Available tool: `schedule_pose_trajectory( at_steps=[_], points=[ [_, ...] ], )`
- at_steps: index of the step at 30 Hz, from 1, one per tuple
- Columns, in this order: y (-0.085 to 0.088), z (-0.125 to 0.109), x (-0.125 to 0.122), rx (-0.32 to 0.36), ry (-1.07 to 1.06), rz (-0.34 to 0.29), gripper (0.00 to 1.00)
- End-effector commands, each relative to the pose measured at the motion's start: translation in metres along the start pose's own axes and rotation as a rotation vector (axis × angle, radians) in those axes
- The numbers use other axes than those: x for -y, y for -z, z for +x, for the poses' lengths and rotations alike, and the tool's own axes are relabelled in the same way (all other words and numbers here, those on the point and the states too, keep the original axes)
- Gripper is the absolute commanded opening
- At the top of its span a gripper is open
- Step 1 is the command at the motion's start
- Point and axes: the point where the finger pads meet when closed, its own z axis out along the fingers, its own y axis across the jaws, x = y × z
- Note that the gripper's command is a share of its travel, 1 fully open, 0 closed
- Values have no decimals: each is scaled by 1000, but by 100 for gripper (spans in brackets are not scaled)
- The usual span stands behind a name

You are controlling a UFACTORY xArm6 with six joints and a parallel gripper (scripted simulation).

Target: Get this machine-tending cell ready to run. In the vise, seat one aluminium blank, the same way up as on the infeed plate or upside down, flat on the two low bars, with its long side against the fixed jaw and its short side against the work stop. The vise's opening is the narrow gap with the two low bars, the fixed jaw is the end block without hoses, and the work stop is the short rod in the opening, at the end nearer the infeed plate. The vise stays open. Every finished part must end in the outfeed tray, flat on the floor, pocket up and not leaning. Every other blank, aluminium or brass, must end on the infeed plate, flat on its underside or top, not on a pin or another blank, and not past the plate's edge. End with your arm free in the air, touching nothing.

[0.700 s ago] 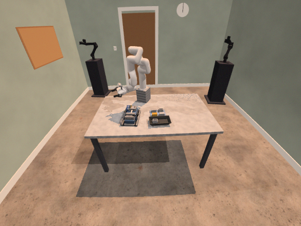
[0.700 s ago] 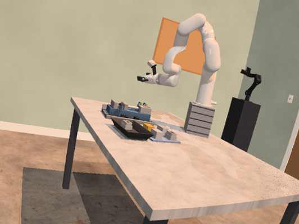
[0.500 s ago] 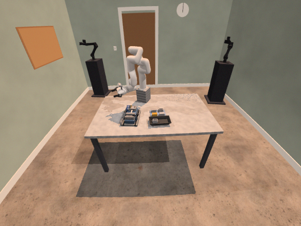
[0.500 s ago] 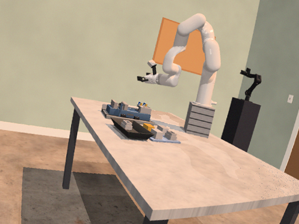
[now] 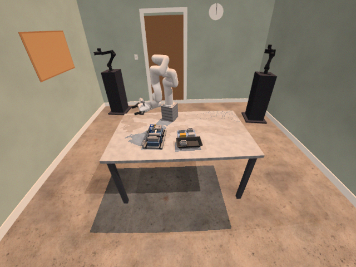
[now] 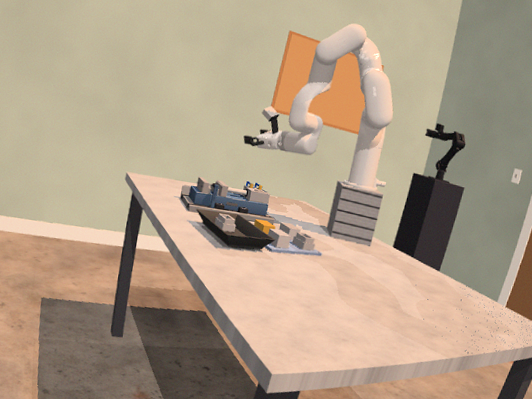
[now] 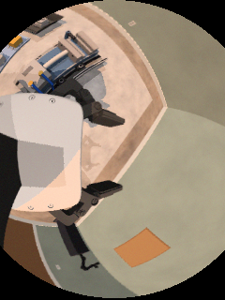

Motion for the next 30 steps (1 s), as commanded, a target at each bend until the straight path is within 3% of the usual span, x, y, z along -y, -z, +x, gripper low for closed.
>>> schedule_pose_trajectory(
  at_steps=[1, 6, 11, 13, 15, 17, 18, 19, 20, 21, 22, 24, 25, 26, 27, 30],
  points=[
    [3, 1, 2, 6, 2, 6, 100],
    [24, 0, 11, 56, 27, 51, 100],
    [70, -4, 30, 159, 77, 144, 100],
    [70, -4, 30, 159, 77, 144, 100],
    [95, -6, 40, 217, 105, 198, 100],
    [97, -6, 41, 221, 107, 201, 100],
    [111, -7, 47, 255, 123, 230, 100],
    [111, -7, 47, 255, 123, 230, 100],
    [127, -8, 54, 290, 139, 266, 100],
    [127, -8, 54, 290, 139, 266, 100],
    [142, -10, 60, 324, 157, 295, 100],
    [143, -10, 60, 327, 158, 298, 100],
    [160, -11, 67, 366, 177, 332, 100],
    [160, -11, 67, 366, 177, 332, 100],
    [177, -12, 75, 401, 193, 370, 100],
    [178, -12, 75, 404, 194, 373, 100]
  ],
)
